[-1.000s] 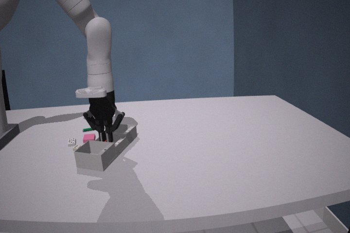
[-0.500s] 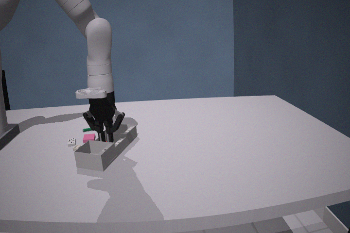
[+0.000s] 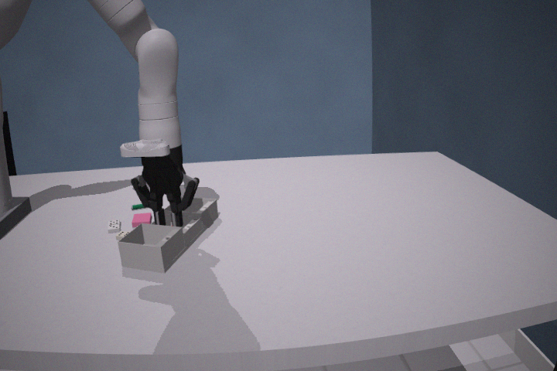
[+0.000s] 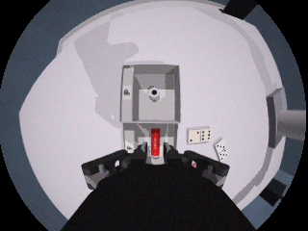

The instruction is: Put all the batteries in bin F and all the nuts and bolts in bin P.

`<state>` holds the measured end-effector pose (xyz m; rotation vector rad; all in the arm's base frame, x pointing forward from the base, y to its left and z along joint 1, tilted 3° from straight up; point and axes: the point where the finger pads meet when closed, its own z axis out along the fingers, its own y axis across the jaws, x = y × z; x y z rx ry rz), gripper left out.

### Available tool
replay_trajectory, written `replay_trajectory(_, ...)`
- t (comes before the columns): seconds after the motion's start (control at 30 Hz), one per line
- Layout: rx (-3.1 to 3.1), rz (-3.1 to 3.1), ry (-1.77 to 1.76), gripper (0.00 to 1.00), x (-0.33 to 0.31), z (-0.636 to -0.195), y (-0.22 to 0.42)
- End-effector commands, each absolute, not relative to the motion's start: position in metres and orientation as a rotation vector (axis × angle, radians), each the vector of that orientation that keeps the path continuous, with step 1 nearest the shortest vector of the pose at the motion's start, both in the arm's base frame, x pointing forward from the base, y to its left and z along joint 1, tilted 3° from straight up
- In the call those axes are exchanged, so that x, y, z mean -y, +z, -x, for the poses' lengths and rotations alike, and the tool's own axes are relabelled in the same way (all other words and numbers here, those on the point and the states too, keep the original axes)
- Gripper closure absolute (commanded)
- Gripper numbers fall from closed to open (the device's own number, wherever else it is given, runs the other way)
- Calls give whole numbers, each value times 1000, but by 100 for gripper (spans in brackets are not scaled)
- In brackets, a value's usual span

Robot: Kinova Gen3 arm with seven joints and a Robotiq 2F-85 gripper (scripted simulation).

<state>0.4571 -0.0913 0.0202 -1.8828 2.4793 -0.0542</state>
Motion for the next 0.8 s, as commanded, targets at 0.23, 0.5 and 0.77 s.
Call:
replay_trajectory(0.23, -2479, 1882, -56, 71, 91, -457, 29)
replay_trajectory(0.5, -2479, 1882, -56, 71, 91, -457, 40)
replay_trajectory(0.77, -2479, 1882, -56, 71, 91, -456, 48)
